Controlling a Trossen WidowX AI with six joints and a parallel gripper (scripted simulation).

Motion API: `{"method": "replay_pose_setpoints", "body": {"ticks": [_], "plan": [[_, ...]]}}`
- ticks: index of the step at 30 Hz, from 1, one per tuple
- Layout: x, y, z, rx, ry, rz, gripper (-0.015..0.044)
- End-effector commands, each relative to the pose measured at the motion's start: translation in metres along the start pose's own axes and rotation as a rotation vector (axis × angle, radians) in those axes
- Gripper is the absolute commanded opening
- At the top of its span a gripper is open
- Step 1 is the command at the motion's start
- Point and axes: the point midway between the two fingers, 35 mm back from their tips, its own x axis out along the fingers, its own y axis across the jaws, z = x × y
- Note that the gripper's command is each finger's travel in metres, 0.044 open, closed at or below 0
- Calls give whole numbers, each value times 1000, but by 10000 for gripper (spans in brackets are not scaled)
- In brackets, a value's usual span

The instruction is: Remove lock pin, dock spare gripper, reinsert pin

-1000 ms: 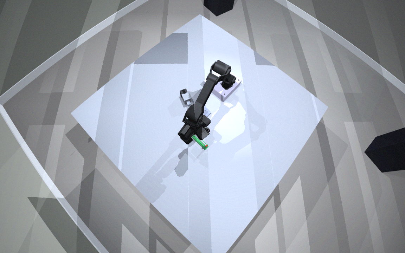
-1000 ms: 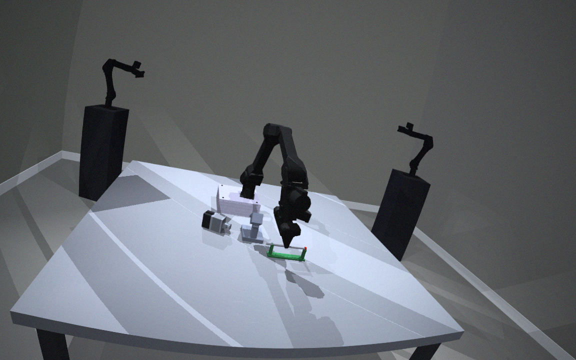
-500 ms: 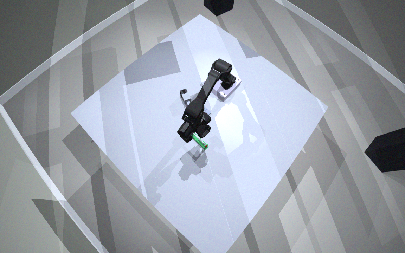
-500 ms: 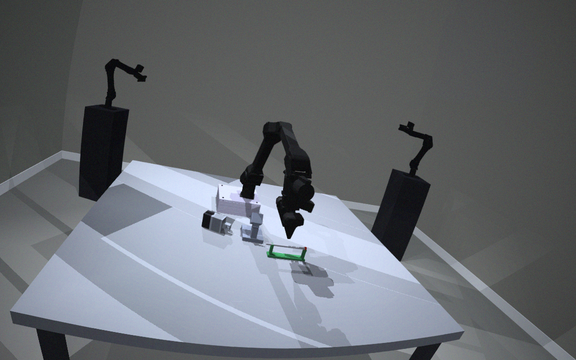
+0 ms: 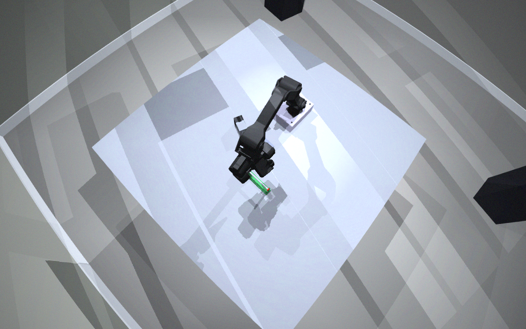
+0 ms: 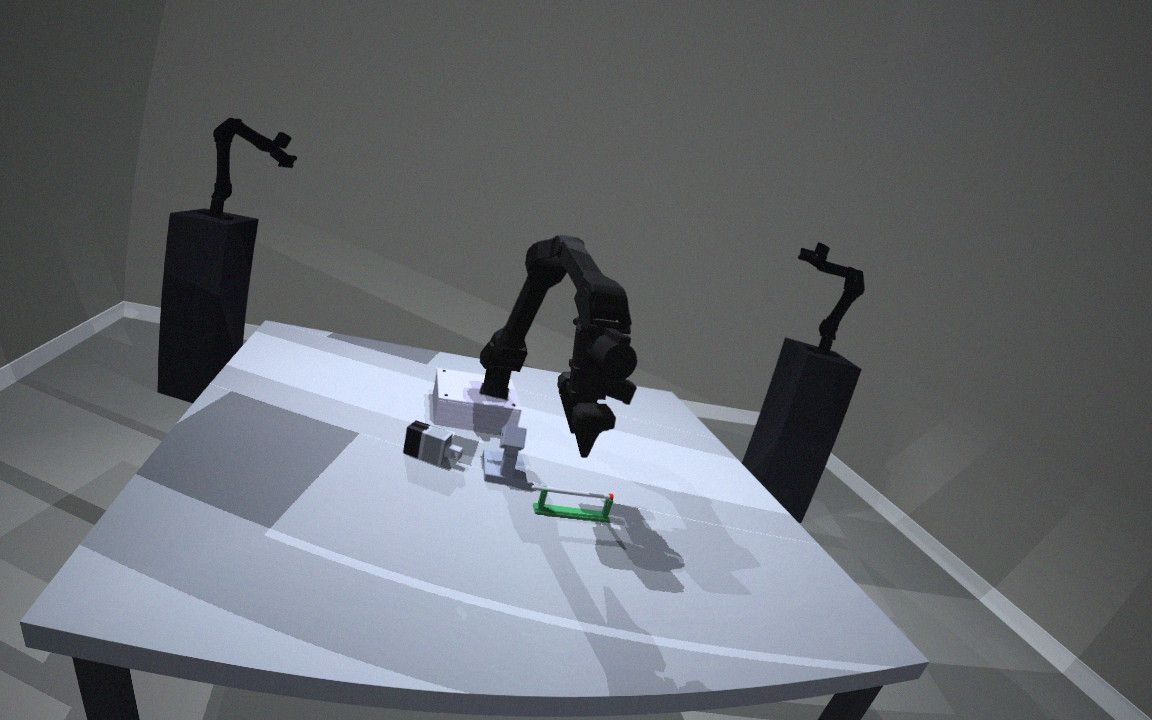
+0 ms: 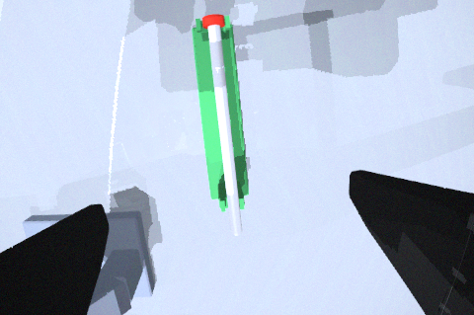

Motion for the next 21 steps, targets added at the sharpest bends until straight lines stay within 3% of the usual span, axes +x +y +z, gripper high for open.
{"method": "replay_pose_setpoints", "body": {"ticks": [1,6,14,21], "plan": [[-23,1,3,1,-1,-6,440],[-22,1,-8,5,-13,4,440],[-22,35,-124,106,-204,83,440],[-30,85,-201,203,-379,23,440]]}}
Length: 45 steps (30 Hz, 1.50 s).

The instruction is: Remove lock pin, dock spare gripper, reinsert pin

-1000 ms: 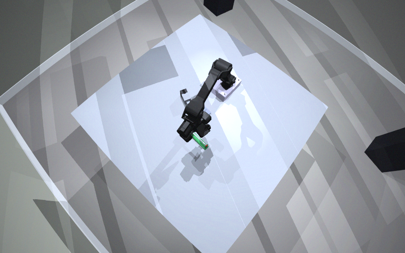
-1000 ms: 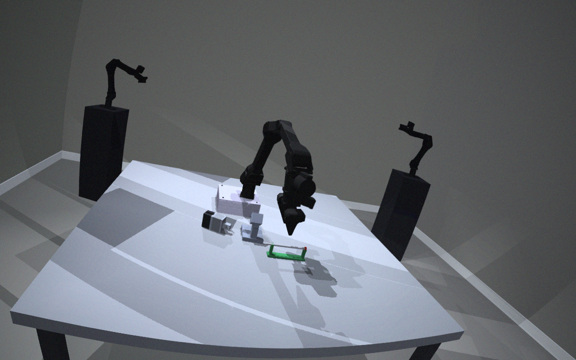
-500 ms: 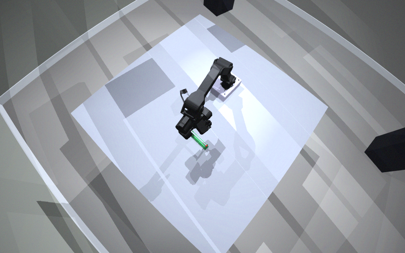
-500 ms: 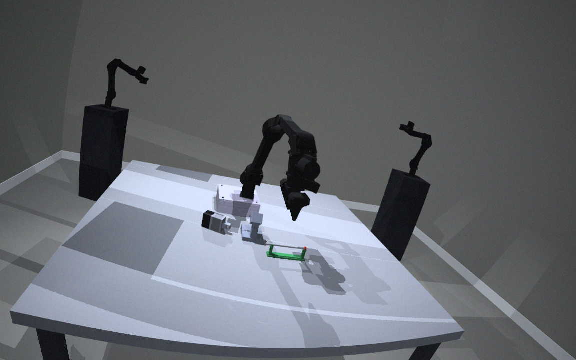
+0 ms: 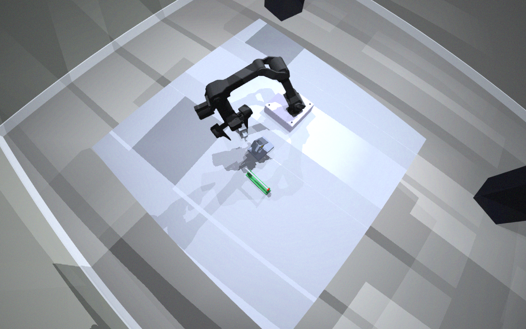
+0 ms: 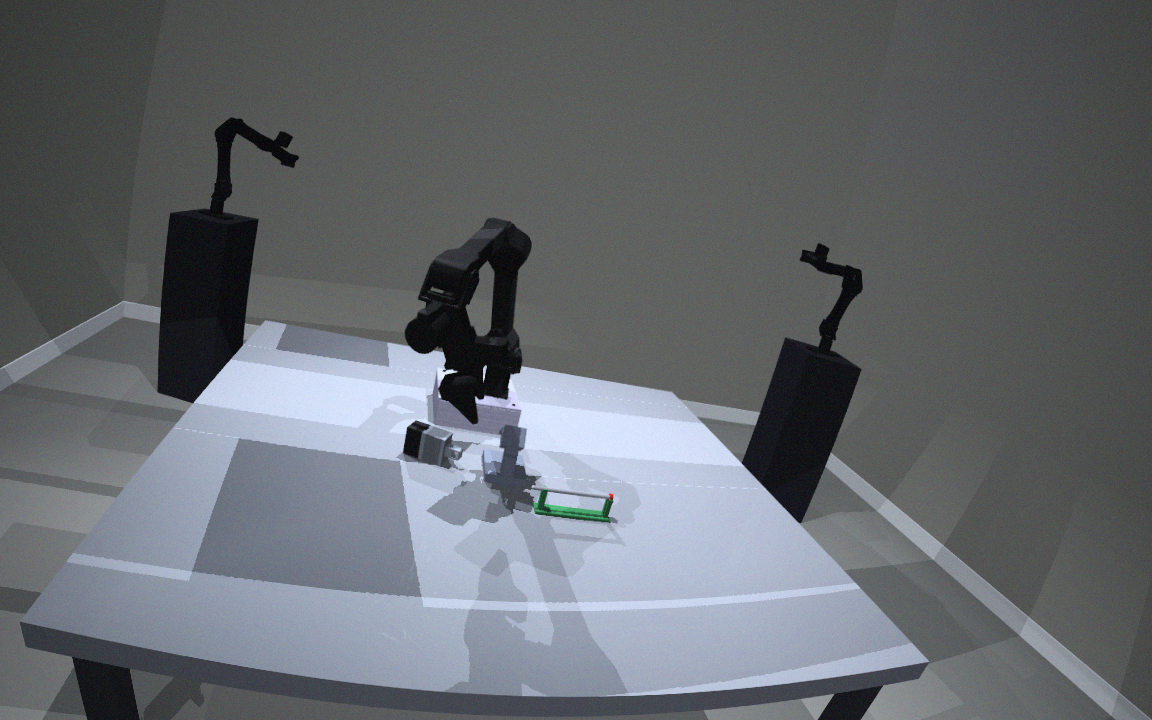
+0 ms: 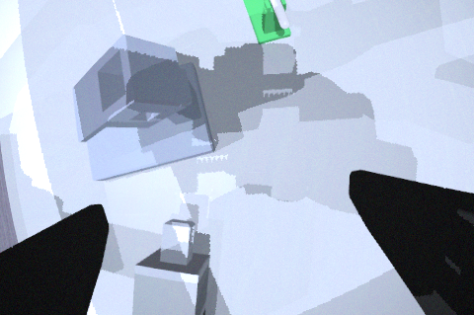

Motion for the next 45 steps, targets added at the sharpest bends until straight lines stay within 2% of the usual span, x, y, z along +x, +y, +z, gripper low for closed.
{"method": "replay_pose_setpoints", "body": {"ticks": [1,9,16,24,45], "plan": [[-12,23,-29,31,-100,-41,440],[-30,71,-76,119,-320,-215,440],[-23,70,-81,120,-324,-220,440],[30,65,-108,121,-325,-219,440],[56,61,-123,121,-324,-219,440]]}}
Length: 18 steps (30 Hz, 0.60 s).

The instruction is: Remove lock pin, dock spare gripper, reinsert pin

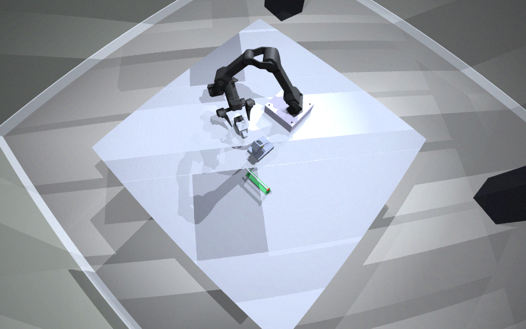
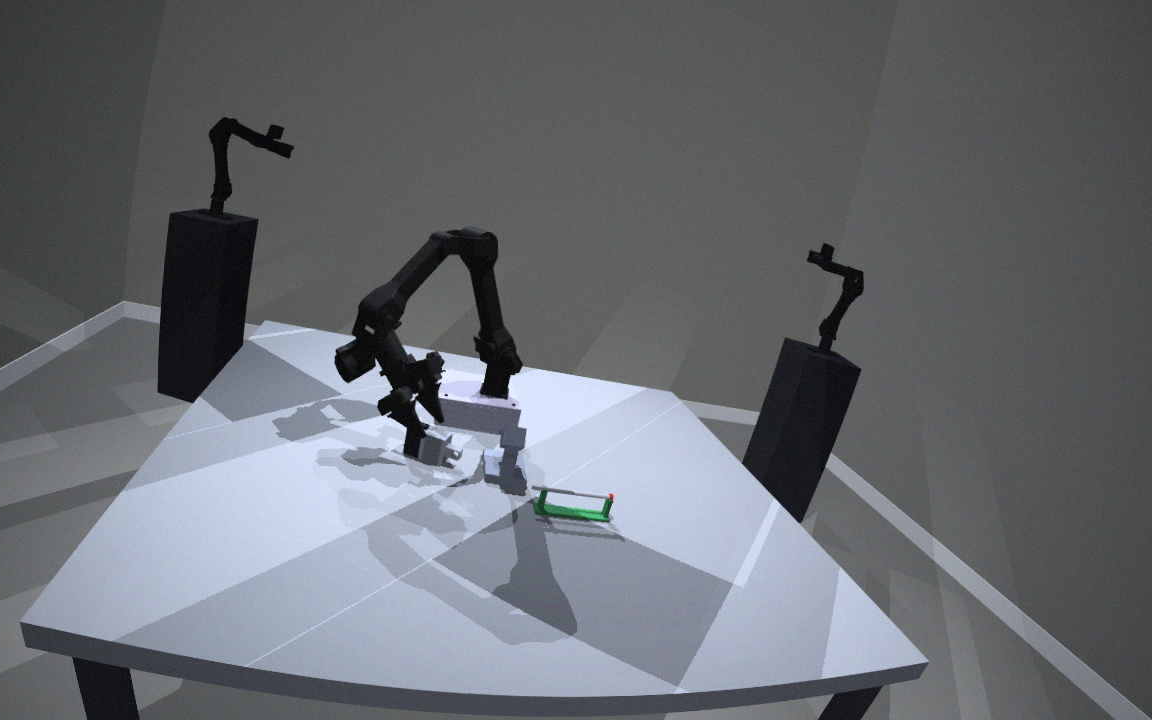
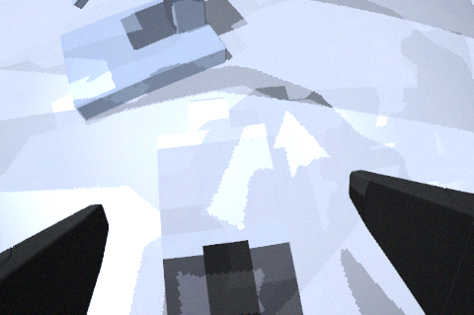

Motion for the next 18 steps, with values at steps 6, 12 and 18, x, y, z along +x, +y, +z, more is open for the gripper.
{"method": "replay_pose_setpoints", "body": {"ticks": [6,12,18], "plan": [[13,2,-12,5,-8,9,440],[20,3,-19,6,-8,9,440],[27,4,-25,6,-9,9,440]]}}
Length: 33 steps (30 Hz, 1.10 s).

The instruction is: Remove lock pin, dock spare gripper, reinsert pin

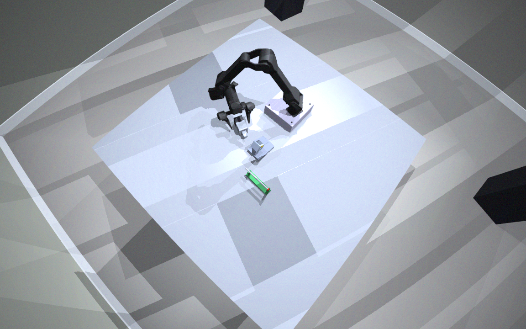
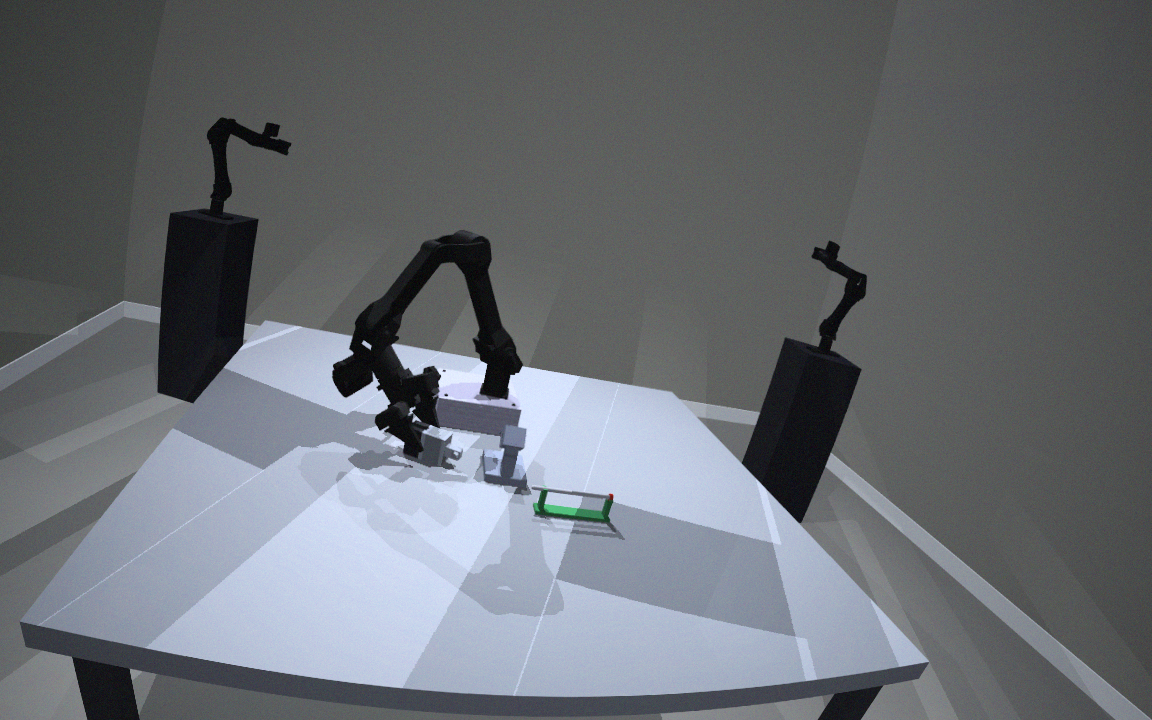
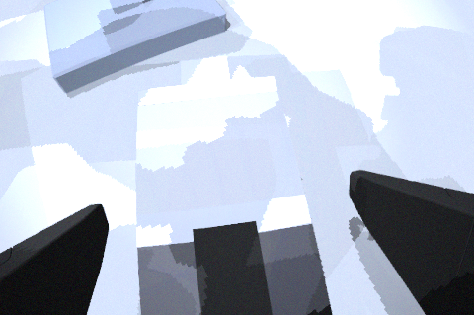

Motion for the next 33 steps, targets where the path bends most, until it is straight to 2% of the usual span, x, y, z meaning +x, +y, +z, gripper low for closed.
{"method": "replay_pose_setpoints", "body": {"ticks": [1,10,19,26,32,33], "plan": [[8,3,-5,6,-8,9,440],[9,3,-7,6,-8,9,440],[9,3,-7,6,-8,9,204],[9,3,-7,6,-8,9,157],[-1,1,2,5,-8,9,0],[-5,0,5,5,-8,9,0]]}}
